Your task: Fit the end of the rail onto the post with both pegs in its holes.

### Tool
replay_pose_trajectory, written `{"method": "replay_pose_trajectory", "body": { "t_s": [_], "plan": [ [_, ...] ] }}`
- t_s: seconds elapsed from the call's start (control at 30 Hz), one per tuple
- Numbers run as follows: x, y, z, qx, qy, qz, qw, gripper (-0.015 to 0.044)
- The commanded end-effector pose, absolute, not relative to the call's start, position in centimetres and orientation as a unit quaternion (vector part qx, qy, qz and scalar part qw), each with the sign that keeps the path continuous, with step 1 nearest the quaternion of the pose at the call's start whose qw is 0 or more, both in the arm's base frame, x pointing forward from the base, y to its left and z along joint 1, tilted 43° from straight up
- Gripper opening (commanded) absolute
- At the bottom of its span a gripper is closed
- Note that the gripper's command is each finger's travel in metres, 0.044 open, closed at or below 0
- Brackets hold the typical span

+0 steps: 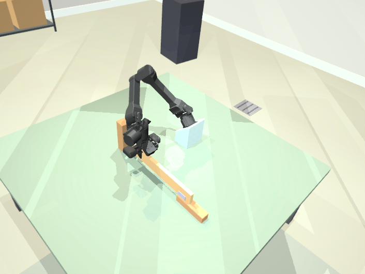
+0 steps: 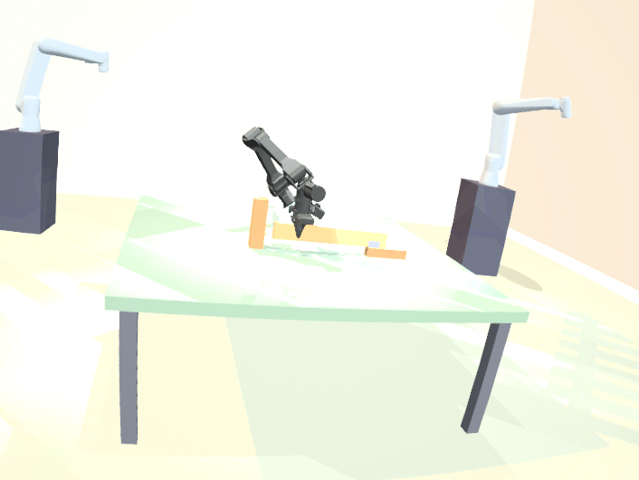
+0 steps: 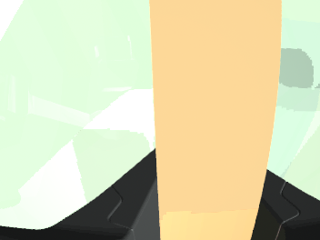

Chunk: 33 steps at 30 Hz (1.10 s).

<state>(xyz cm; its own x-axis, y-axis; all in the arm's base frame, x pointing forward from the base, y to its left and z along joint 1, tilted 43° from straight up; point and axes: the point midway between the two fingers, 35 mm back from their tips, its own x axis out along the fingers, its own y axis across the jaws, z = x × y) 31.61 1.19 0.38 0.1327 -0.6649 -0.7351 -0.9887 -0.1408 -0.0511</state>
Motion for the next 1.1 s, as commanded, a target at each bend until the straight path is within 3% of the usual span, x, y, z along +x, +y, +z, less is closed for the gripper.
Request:
{"method": "replay_pose_trajectory", "body": {
  "t_s": [0.0, 1.07],
  "plan": [
    [31.67, 1.12, 0.56, -0.699, 0.590, 0.289, 0.281, 0.0000],
    [31.68, 0.45, 1.30, -0.700, 0.590, 0.288, 0.281, 0.0000]
  ]
}}
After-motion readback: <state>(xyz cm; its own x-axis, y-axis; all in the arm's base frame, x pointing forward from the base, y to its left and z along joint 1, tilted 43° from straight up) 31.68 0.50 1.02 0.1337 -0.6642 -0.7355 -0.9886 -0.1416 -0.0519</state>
